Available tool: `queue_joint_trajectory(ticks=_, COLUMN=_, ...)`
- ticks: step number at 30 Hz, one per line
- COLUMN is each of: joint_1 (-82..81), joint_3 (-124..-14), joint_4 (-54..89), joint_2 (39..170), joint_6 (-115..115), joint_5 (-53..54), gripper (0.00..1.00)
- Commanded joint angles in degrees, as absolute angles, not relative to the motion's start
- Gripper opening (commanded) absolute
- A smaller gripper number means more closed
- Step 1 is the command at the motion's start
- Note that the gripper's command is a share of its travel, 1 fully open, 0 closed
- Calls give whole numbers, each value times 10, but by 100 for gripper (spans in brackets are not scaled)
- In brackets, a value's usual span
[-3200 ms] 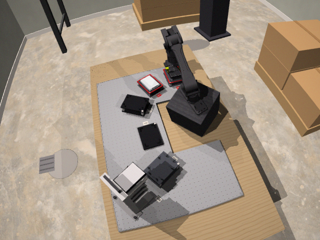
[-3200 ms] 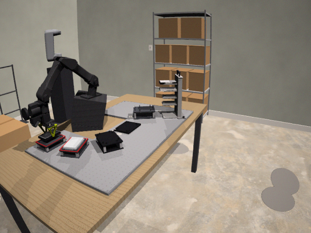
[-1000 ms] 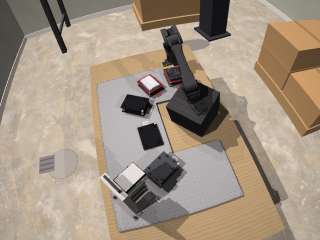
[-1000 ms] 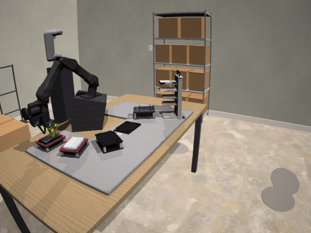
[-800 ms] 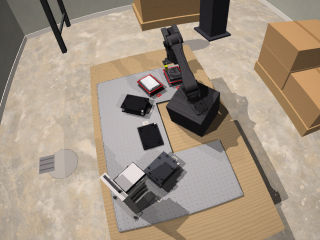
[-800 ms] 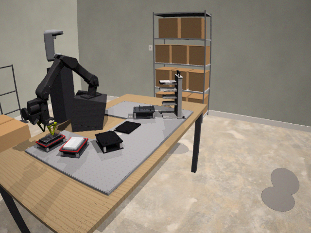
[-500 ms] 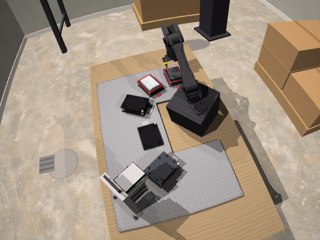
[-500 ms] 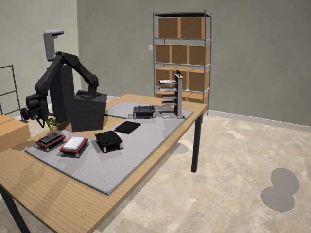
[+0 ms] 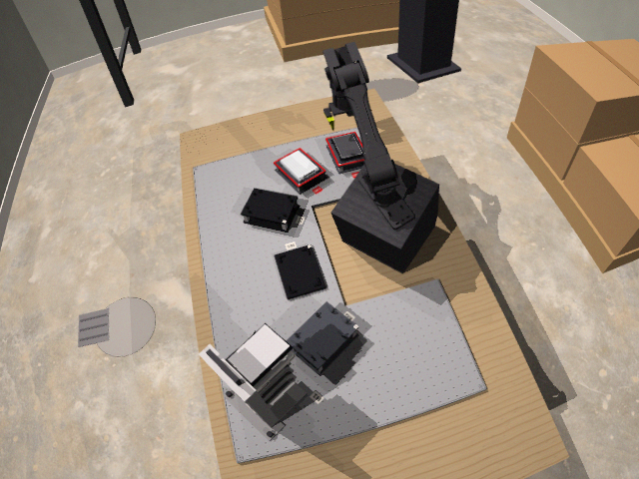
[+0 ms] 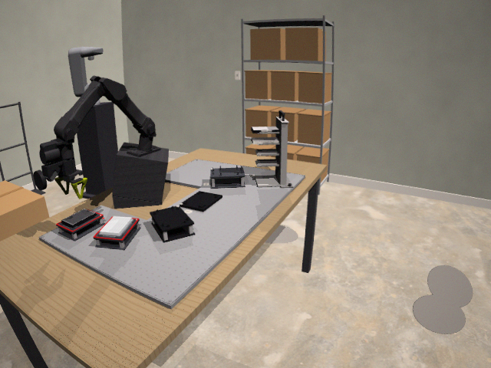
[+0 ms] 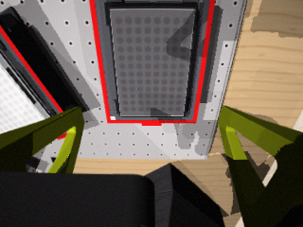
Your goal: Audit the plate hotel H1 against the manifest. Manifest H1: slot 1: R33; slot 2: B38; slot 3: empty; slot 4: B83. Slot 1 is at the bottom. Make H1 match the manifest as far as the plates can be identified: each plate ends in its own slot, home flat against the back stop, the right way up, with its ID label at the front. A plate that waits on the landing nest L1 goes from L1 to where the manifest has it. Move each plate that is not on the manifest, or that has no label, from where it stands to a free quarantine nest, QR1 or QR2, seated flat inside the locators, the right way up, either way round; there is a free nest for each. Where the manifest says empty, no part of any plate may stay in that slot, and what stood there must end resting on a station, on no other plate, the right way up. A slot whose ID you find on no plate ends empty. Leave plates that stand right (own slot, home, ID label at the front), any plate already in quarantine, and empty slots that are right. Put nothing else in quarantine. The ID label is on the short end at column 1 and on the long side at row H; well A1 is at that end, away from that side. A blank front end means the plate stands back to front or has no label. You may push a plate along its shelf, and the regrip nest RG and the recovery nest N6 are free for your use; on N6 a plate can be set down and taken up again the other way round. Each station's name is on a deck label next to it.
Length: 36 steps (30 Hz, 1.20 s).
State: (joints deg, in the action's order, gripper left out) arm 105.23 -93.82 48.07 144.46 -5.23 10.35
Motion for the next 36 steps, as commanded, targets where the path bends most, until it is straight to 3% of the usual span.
queue_joint_trajectory(ticks=1, joint_1=1062, joint_3=-958, joint_4=509, joint_2=1423, joint_6=-58, joint_5=100, gripper=100)
queue_joint_trajectory(ticks=36, joint_1=1082, joint_3=-1052, joint_4=665, joint_2=1364, joint_6=-77, joint_5=97, gripper=100)
